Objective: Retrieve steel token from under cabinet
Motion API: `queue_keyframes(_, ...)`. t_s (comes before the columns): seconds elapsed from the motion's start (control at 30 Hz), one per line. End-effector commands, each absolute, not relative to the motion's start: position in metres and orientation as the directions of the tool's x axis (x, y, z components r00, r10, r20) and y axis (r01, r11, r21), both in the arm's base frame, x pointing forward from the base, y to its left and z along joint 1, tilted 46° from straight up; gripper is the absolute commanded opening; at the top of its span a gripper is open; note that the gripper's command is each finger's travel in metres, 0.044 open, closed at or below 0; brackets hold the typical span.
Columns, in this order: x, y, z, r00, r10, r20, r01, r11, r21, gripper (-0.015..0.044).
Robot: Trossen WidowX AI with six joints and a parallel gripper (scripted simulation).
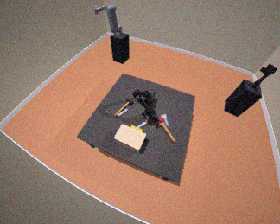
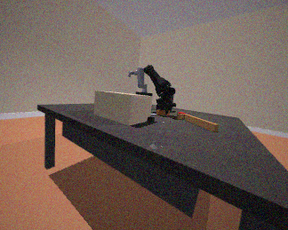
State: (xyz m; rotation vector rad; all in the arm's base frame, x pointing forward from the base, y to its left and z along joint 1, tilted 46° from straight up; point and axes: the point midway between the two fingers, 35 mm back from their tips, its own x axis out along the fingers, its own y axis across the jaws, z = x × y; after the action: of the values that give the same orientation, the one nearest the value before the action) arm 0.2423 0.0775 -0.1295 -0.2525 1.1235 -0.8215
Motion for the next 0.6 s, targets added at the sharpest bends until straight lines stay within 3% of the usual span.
queue_keyframes(0.0,0.242,0.083,-0.134,0.187,-0.693,-0.697,0.451,0.690,-0.565,0.0000)
queue_keyframes(0.57,0.239,0.096,-0.148,0.187,-0.692,-0.698,0.451,0.691,-0.564,0.0000)
